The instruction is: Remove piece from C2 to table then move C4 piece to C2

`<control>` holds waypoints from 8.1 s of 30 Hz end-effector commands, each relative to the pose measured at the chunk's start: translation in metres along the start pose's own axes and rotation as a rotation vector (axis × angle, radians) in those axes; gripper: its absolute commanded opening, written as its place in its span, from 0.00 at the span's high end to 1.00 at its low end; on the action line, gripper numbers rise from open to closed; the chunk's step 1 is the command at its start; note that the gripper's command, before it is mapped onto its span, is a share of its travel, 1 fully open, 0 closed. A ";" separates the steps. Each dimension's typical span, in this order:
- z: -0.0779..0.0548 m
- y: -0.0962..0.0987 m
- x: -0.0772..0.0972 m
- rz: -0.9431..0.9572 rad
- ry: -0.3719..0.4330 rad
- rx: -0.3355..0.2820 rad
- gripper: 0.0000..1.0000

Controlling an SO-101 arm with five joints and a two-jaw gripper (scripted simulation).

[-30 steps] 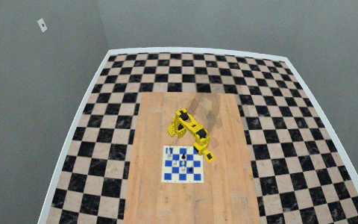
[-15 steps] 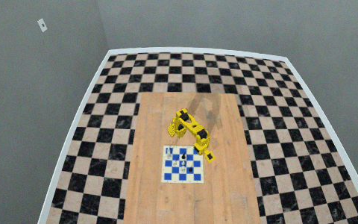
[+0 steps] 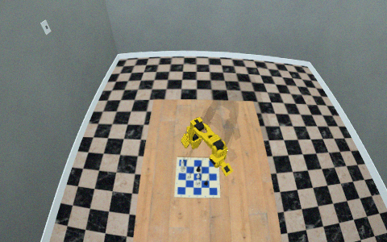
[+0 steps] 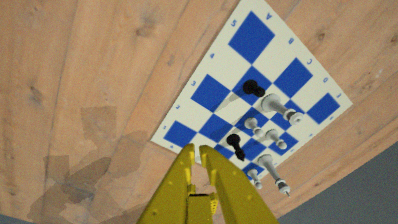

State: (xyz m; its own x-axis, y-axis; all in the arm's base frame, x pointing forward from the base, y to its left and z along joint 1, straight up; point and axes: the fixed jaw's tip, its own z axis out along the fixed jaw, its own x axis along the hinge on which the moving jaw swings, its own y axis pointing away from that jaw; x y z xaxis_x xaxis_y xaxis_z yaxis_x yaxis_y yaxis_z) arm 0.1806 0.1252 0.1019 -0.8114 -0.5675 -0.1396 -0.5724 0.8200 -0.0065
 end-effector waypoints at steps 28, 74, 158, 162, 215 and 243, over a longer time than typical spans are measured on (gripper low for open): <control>0.057 0.003 0.007 -0.010 0.113 -0.006 1.00; 0.076 0.004 0.015 -0.011 0.114 -0.006 1.00; -0.009 -0.051 0.064 0.356 -0.395 0.118 0.90; -0.006 -0.052 0.066 0.361 -0.395 0.120 0.90; 0.064 -0.052 0.076 0.367 -0.395 0.122 0.90; 0.070 -0.051 0.080 0.367 -0.394 0.122 0.90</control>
State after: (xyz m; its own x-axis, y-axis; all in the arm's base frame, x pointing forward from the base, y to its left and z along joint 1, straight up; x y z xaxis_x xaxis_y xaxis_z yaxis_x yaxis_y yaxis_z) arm 0.1535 0.0452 0.0240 -0.8322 -0.2070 -0.5144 -0.2397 0.9708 -0.0029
